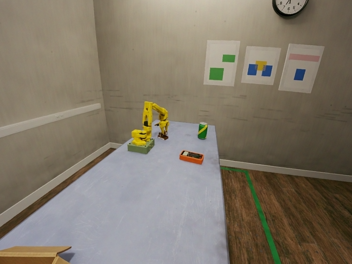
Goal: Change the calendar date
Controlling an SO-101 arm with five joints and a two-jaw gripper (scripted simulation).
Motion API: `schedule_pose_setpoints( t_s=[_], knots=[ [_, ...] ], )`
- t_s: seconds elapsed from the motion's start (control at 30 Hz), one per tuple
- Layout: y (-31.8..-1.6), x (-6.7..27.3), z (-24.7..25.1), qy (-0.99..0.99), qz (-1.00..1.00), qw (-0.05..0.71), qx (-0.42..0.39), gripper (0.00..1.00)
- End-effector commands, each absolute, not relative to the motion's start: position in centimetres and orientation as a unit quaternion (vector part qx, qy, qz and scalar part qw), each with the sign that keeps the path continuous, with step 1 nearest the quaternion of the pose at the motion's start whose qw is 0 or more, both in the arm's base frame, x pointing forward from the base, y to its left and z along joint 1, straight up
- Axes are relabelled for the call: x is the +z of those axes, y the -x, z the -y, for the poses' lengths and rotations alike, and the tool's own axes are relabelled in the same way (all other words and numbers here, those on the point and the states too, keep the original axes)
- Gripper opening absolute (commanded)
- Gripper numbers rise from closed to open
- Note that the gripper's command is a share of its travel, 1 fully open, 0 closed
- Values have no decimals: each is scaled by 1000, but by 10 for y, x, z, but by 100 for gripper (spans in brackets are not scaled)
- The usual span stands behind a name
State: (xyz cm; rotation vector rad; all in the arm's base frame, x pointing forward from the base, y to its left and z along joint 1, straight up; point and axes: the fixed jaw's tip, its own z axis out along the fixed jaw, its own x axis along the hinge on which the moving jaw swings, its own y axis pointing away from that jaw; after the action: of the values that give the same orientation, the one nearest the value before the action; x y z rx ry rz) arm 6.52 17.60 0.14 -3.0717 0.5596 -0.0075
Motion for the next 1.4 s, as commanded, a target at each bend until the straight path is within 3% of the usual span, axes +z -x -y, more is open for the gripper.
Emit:
schedule_pose_setpoints(
  t_s=[0.0,1.37],
  knots=[
    [-63,-4,-173,984,-180,0,0,0],
    [-63,-20,-172,984,-180,0,0,0]
  ],
)
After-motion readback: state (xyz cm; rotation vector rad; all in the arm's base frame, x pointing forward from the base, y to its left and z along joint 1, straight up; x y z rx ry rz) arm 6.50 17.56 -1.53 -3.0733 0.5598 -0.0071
